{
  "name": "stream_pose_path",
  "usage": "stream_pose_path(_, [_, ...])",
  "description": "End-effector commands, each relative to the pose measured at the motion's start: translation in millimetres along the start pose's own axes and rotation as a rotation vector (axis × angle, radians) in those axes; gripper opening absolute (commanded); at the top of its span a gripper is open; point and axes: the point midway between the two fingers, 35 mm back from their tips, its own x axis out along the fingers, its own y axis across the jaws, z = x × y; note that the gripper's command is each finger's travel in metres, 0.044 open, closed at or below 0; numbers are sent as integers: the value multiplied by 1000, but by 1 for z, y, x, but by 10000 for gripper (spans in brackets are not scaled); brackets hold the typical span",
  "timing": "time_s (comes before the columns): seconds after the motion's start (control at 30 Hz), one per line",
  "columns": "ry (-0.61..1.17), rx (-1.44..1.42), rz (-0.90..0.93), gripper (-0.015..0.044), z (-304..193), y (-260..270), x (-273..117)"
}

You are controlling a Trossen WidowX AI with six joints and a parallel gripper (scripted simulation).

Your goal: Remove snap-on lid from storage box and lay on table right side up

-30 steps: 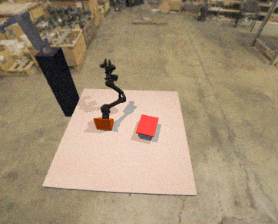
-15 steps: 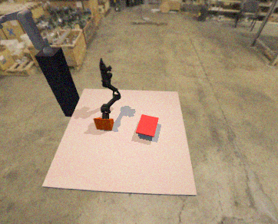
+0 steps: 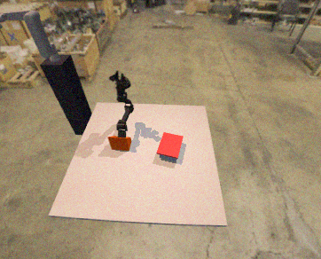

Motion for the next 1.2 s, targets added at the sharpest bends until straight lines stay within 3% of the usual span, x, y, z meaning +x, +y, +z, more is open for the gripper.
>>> stream_pose_path(0.0, [100,359,212,235,-31,65,0])
stream_pose_path(0.17, [214,674,382,235,-44,121,-10])
stream_pose_path(0.37, [508,1173,648,235,-49,215,-50])
stream_pose_path(0.5, [656,1341,736,235,-47,248,-73])
stream_pose_path(0.7, [1145,1692,907,235,-31,317,-147])
stream_pose_path(0.8, [1294,1756,932,235,-26,331,-168])
stream_pose_path(0.87, [1493,1819,947,235,-19,345,-196])
stream_pose_path(1.07, [2177,1853,864,235,2,370,-289])
stream_pose_path(1.17, [2358,1816,805,235,7,371,-312])
